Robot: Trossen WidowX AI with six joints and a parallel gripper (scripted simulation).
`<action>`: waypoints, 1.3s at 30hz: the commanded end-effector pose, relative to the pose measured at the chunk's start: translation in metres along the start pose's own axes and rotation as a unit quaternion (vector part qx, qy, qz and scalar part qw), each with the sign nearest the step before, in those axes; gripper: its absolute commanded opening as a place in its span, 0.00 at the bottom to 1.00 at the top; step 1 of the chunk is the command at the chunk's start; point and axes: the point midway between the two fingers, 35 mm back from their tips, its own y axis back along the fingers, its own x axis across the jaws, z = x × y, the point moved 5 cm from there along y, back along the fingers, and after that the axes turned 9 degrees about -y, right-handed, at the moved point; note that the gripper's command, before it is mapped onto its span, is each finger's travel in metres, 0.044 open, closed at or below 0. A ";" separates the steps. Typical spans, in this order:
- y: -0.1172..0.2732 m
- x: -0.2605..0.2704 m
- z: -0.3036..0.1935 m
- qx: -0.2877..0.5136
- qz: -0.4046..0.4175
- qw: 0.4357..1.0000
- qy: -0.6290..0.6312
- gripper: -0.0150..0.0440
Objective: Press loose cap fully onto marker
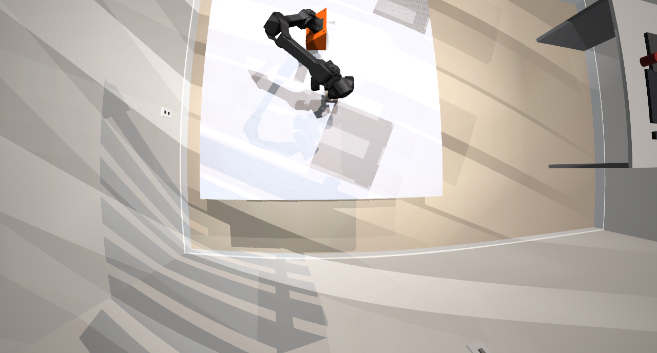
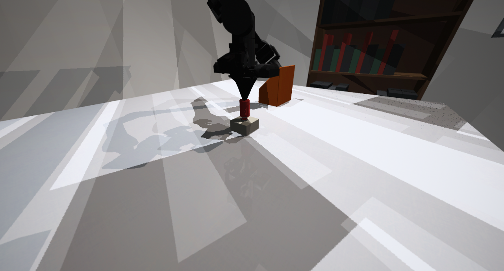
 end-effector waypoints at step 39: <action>0.085 0.002 0.001 -0.001 0.002 1.000 0.002 0.74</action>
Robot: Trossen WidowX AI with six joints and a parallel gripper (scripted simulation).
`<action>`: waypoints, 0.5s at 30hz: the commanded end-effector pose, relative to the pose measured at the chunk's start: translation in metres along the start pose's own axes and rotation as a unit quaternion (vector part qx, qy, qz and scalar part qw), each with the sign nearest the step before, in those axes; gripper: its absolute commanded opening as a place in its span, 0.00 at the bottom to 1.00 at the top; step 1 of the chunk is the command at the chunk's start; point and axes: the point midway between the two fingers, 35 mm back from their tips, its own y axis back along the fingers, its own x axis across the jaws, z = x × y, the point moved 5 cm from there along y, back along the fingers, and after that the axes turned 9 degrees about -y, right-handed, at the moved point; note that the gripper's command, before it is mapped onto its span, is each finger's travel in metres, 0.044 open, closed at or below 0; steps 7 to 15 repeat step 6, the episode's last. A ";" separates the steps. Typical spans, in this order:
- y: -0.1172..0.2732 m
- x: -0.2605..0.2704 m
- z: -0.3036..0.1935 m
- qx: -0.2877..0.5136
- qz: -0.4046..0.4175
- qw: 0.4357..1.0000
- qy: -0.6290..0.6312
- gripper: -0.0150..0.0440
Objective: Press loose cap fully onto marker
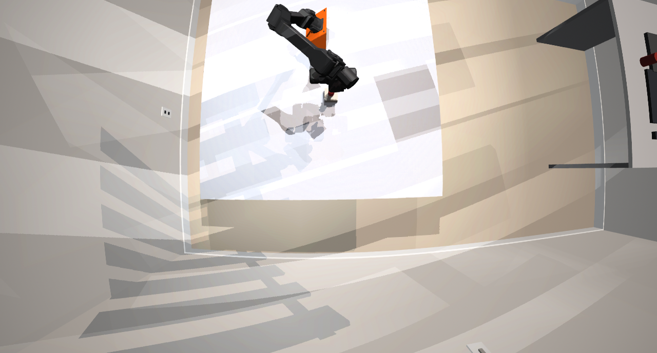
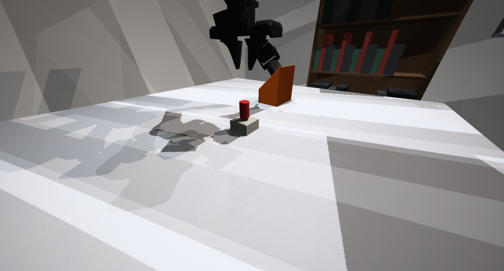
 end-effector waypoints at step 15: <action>0.000 0.000 -0.001 0.003 0.001 1.000 -0.002 1.00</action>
